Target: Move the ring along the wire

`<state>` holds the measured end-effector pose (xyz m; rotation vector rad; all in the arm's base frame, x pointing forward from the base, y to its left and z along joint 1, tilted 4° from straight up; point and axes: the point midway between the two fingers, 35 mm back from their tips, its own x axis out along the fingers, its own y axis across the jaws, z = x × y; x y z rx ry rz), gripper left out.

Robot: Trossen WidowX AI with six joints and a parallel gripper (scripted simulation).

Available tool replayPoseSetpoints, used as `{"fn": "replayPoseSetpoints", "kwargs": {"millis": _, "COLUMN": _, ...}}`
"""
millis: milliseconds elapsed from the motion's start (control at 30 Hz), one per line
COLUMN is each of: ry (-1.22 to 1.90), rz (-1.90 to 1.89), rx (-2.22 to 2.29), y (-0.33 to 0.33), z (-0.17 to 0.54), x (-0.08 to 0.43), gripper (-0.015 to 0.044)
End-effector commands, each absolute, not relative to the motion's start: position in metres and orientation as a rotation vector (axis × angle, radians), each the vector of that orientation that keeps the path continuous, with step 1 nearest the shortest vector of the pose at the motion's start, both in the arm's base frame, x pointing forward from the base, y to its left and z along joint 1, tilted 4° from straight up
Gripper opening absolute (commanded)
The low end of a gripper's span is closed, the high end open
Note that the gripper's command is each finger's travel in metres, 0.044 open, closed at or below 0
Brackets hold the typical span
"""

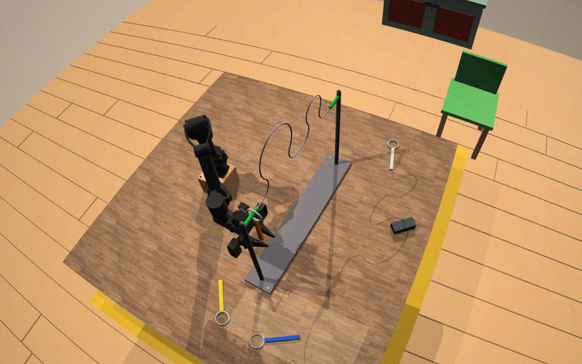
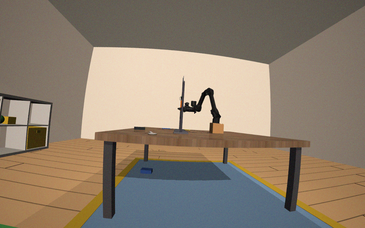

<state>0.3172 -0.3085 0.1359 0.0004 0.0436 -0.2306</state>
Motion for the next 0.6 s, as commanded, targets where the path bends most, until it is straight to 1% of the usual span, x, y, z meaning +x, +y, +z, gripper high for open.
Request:
{"fn": "replayPoseSetpoints", "kwargs": {"millis": 0, "ry": 0.042, "rz": -0.235, "rx": 0.005, "y": -0.3096, "z": 0.1364, "x": 0.3175, "gripper": 0.016}}
{"fn": "replayPoseSetpoints", "kwargs": {"millis": 167, "ry": 0.042, "rz": -0.235, "rx": 0.005, "y": -0.3096, "z": 0.1364, "x": 0.3175, "gripper": 0.016}}
{"fn": "replayPoseSetpoints", "kwargs": {"millis": 567, "ry": 0.044, "rz": -0.231, "rx": 0.0, "y": -0.3086, "z": 0.136, "x": 0.3173, "gripper": -0.015}}
